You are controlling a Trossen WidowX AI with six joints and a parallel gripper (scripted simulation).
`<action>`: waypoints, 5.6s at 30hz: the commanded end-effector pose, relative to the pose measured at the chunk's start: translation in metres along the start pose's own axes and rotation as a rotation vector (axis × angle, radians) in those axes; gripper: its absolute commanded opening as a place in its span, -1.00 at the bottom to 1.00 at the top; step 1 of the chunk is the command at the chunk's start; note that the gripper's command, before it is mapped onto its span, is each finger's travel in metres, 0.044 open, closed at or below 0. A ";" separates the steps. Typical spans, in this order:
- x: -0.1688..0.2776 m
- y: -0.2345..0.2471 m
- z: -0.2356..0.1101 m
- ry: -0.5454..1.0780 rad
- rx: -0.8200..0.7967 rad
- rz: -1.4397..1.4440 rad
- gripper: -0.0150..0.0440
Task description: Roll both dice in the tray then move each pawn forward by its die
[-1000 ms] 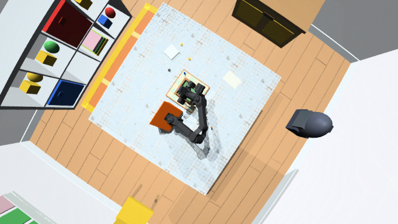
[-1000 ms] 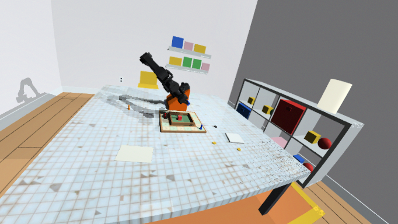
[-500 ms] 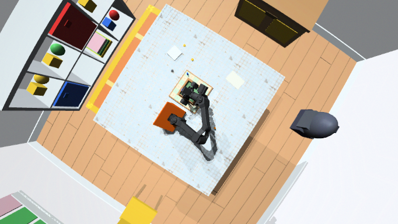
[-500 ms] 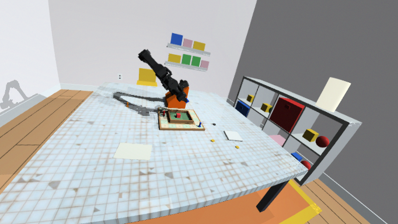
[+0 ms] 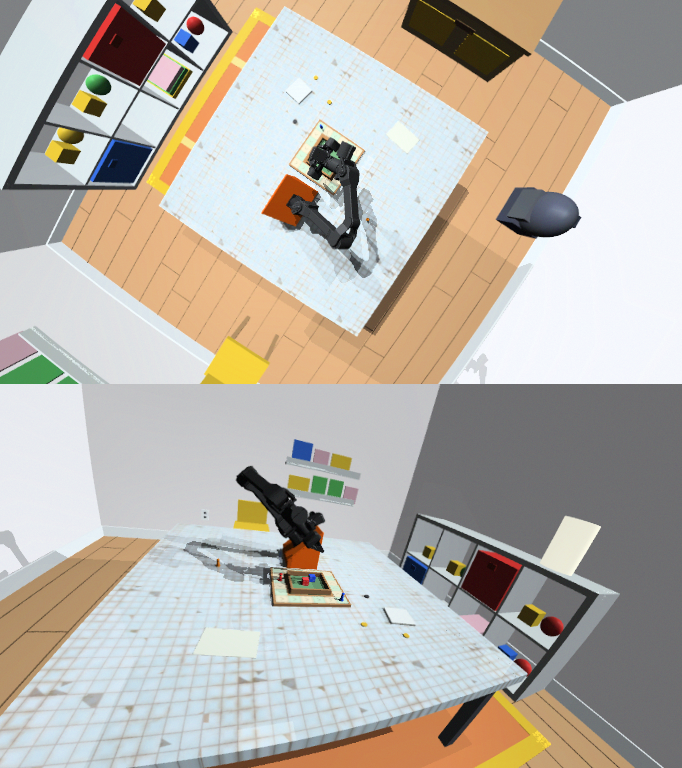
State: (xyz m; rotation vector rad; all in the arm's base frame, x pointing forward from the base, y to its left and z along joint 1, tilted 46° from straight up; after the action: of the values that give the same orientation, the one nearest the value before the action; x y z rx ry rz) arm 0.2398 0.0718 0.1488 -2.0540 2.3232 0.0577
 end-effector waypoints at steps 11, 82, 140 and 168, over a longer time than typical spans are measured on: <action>-0.055 0.013 0.074 0.786 0.124 0.007 1.00; 0.093 -0.019 0.024 0.556 0.761 1.449 0.19; -0.005 -0.017 -0.043 0.554 0.757 1.450 -0.49; -0.039 -0.112 0.047 0.546 0.759 1.453 -0.49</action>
State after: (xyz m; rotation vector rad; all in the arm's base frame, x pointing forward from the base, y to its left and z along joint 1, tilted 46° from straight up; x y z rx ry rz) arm 0.3429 0.0970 0.1194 0.1632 2.8198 -1.1730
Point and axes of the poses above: the point midway between the two fingers, 35 mm back from their tips, its own z axis out along the fingers, its own y axis across the jaws, x = y × z, the point moved 10 cm from there along -z, back along the fingers, and after that the axes turned 10 degrees about z, right-handed, at the moved point
